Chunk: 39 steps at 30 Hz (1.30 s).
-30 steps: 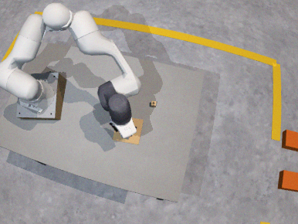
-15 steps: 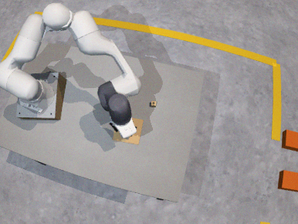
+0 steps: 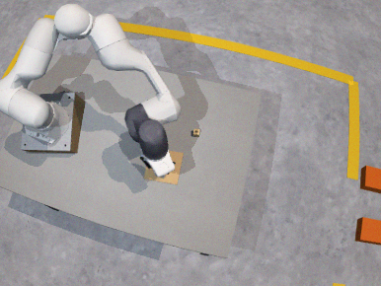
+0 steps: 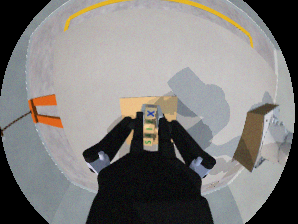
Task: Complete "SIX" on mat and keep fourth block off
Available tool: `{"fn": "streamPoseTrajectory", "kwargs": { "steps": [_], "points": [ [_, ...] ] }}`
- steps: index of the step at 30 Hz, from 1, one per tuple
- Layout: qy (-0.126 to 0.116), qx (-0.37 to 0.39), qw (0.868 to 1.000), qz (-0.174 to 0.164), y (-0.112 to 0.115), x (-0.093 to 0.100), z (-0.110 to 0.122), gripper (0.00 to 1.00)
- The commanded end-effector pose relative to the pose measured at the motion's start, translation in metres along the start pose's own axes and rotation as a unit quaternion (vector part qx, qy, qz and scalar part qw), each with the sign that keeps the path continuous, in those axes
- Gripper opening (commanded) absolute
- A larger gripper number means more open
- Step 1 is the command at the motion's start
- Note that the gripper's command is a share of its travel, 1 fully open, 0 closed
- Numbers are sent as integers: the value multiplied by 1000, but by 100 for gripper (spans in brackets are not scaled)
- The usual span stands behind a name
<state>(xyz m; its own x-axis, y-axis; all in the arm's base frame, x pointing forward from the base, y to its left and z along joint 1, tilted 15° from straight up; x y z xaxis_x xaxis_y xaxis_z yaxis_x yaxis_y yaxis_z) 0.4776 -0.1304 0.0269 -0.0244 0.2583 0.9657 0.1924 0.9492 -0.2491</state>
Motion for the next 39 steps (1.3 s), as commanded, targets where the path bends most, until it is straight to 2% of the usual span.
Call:
{"fn": "streamPoseTrajectory", "kwargs": {
  "steps": [1, 39],
  "points": [
    [-1, 3, 1000, 0, 0, -1, -1, 13],
    [-1, 3, 1000, 0, 0, -4, -1, 13]
  ]
}}
Point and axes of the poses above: the point where the finger pads meet when closed, its own x axis back along the fingers, its own z axis across the jaws, y = z × x, the point moved 6 cm from there along x, back along the fingers
